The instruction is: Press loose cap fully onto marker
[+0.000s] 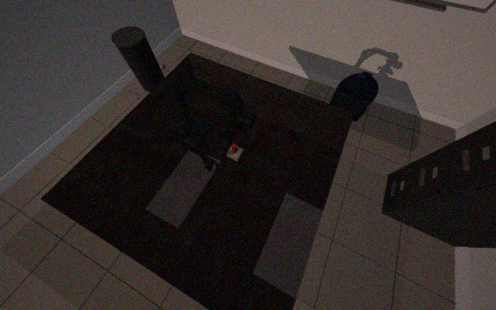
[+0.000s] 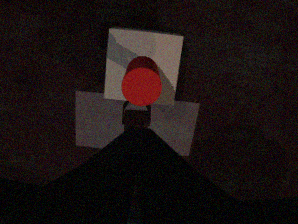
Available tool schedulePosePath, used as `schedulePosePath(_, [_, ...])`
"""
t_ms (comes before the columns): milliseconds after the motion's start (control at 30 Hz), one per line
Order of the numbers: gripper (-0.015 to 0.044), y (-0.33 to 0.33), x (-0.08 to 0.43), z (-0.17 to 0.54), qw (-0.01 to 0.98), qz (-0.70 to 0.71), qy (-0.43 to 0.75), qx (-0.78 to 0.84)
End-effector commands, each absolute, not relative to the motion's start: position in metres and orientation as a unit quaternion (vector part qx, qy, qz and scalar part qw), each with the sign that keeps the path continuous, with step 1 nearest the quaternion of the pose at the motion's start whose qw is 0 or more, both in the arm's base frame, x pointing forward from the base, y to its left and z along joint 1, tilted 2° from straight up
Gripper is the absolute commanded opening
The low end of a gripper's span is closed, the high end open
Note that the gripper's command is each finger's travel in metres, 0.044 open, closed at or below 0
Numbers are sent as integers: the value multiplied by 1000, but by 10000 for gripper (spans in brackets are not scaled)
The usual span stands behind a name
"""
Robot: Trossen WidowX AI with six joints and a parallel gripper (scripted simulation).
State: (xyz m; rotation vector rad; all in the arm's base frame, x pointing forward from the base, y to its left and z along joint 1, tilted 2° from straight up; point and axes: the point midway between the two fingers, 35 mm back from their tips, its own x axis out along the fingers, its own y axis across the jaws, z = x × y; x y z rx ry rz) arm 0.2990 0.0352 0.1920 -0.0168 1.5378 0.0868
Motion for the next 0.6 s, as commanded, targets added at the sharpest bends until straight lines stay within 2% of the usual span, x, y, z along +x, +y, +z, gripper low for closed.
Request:
schedulePosePath(0, [0, 35, 296, 201, 715, 41, 698, -9])
schedulePosePath(567, [440, 35, 296, 201, 715, 41, 698, -9])
